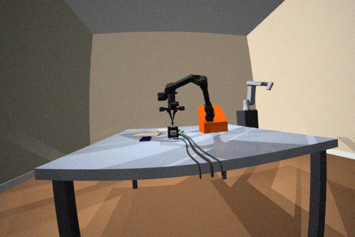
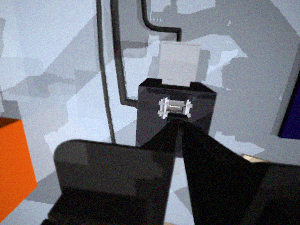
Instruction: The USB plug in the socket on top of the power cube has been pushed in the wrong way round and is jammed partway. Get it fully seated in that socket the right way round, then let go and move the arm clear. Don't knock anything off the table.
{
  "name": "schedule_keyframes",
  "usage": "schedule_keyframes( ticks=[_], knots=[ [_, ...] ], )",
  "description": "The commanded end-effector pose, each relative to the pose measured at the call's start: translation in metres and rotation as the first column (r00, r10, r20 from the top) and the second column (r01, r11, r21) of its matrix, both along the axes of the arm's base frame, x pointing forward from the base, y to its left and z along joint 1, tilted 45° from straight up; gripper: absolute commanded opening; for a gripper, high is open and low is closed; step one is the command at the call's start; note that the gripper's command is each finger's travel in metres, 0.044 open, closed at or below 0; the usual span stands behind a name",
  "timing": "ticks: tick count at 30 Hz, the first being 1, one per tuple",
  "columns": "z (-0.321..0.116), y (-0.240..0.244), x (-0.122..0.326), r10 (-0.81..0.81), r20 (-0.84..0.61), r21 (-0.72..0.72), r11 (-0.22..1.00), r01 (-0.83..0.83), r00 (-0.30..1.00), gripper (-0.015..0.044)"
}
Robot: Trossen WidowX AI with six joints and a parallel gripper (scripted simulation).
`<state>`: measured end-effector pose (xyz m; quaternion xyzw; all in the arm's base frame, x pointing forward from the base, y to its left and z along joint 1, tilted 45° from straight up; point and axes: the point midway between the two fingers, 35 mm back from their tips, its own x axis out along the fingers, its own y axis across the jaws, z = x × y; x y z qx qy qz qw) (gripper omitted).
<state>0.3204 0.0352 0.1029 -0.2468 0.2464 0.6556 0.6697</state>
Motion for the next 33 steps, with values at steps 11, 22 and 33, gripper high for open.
schedule_keyframes(
  ticks=[11,22,33],
  knots=[
    [-0.0018,0.0023,-0.0002,0.006,0.004,0.016,1.000,-0.006,1.000,0.0000],
    [-0.0026,0.0034,-0.0003,0.007,0.005,0.019,1.000,-0.007,1.000,0.0000],
    [-0.0035,0.0043,-0.0003,0.007,0.005,0.019,1.000,-0.007,1.000,0.0000]
  ],
)
